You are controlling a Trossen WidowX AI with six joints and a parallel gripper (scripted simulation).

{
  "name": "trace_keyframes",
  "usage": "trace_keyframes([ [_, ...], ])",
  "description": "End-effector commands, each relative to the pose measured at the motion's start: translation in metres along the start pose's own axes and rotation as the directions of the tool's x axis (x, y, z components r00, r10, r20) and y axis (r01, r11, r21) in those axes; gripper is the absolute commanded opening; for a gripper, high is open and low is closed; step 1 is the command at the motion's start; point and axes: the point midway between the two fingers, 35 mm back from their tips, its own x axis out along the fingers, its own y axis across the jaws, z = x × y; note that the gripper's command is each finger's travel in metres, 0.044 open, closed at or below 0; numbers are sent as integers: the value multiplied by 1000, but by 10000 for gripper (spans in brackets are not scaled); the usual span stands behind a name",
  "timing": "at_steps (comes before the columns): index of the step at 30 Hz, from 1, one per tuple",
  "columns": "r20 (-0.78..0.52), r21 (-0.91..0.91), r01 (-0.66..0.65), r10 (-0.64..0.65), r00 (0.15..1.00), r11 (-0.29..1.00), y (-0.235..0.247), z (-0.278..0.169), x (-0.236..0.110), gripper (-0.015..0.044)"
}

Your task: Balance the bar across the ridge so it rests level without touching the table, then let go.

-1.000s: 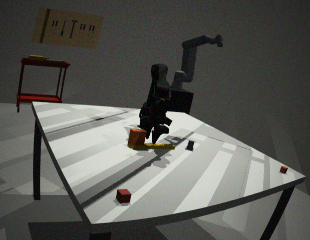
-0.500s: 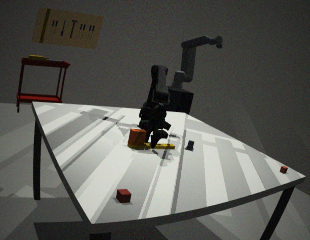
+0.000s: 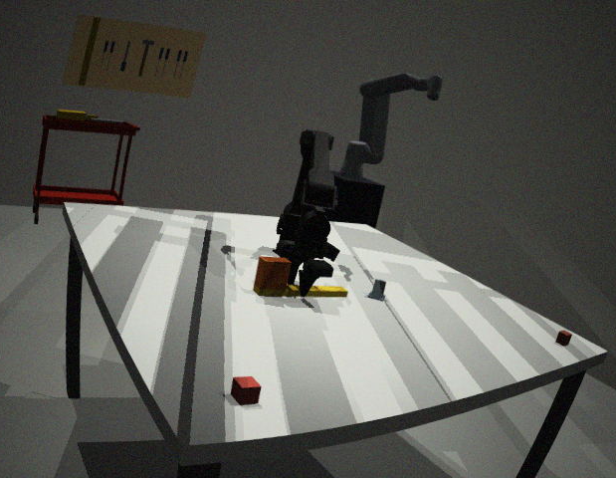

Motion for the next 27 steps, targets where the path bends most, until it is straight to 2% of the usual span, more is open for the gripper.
trace_keyframes([
  [1,0,0,0,0,1000,1000,0,0,0,263],
  [6,0,0,0,0,1000,1000,0,0,0,131],
  [13,0,0,0,0,1000,1000,0,0,0,85],
  [16,0,0,0,0,1000,1000,-1,0,-4,6],
  [27,-1,-1,0,0,1000,1000,-4,-2,-31,0],
])
